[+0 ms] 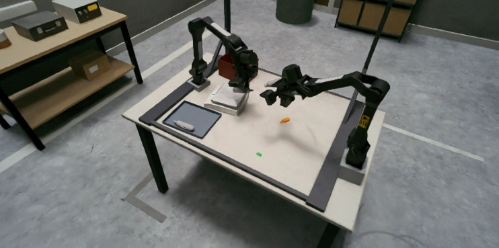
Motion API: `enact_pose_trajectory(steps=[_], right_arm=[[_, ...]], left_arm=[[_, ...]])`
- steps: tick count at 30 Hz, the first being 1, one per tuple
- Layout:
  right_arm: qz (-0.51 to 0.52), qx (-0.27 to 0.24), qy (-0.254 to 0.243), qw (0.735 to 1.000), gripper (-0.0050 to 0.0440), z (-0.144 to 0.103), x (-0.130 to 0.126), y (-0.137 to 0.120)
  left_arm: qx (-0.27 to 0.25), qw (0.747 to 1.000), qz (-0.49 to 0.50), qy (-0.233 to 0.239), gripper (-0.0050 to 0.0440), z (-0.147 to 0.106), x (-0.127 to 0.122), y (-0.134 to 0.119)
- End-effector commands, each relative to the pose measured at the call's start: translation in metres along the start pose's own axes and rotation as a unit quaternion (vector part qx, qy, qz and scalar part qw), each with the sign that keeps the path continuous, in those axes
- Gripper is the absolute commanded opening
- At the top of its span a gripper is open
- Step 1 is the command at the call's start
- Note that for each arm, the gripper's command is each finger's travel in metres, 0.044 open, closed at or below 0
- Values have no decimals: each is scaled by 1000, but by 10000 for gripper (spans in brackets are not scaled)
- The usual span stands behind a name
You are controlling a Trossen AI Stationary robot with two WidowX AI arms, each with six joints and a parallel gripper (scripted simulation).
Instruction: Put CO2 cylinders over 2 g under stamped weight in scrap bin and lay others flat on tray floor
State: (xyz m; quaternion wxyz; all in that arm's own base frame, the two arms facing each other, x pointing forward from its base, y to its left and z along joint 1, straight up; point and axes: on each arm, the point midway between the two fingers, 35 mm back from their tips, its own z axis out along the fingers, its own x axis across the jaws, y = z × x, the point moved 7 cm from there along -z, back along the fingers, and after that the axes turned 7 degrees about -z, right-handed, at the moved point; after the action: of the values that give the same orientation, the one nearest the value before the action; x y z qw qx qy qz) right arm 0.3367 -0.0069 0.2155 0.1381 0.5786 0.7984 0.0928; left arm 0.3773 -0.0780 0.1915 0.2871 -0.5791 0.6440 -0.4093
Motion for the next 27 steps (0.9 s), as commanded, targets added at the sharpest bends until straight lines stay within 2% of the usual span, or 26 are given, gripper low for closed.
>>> enact_pose_trajectory(steps=[1,5,10,12,20,27], right_arm=[[94,-19,-6,995,-50,-11,-3,6],[199,-20,-3,980,-50,-11,-3,6],[327,-15,1,945,-50,-9,-2,3],[327,-15,1,945,-50,-9,-2,3],[536,-19,7,844,-50,-11,-2,3],[679,-19,12,733,-50,-12,-1,1]], left_arm=[[14,1000,0,2,440,-4,1,-9],[14,1000,0,2,440,-4,1,-9],[14,1000,0,2,440,-4,1,-9],[14,1000,0,2,440,-4,1,-9],[14,1000,0,2,440,-4,1,-9],[14,1000,0,2,440,-4,1,-9]])
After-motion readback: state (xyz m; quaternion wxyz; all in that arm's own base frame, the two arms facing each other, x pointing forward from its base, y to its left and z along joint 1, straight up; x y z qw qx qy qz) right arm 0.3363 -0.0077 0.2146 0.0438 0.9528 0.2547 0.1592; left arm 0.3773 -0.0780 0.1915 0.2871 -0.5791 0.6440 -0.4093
